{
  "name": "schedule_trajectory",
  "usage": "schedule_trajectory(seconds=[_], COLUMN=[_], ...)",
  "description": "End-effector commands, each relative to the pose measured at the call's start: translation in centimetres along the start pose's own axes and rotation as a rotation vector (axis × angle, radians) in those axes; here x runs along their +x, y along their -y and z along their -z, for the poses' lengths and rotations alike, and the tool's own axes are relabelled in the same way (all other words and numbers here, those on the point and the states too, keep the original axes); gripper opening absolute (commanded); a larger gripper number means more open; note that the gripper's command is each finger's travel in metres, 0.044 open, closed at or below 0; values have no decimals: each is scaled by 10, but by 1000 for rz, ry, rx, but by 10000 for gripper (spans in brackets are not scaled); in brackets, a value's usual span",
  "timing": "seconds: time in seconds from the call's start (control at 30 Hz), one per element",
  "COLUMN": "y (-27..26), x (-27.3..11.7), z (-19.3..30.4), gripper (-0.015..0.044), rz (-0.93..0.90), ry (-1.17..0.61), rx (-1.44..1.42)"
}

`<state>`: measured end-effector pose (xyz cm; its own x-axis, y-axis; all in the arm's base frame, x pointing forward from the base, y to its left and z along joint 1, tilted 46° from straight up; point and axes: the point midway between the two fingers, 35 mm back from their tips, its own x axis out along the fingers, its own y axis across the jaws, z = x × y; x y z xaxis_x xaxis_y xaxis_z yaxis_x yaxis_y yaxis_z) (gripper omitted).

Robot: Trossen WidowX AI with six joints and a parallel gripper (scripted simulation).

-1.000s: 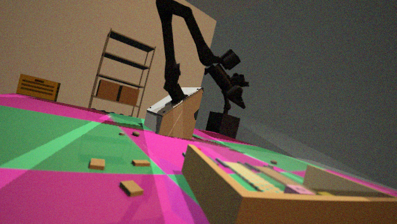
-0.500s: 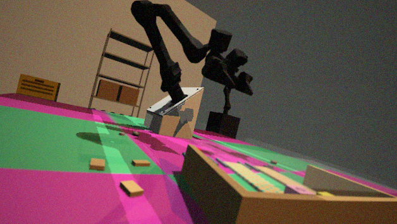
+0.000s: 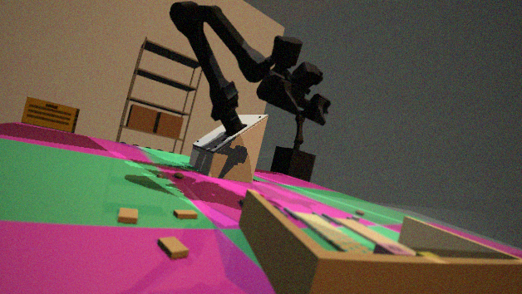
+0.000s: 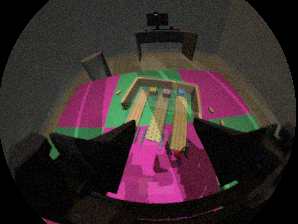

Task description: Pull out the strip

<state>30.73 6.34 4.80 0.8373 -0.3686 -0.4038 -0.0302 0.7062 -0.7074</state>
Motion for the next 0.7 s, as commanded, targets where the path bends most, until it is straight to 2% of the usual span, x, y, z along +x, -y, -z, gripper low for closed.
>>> schedule_trajectory(seconds=[0.0,0.37,0.67], y=[-6,-23,-17], x=[16,89,124], z=[-5,4,33], gripper=[295,6,0], rz=[-8,0,114], ry=[-68,-497,-867], rx=[25,160,261])
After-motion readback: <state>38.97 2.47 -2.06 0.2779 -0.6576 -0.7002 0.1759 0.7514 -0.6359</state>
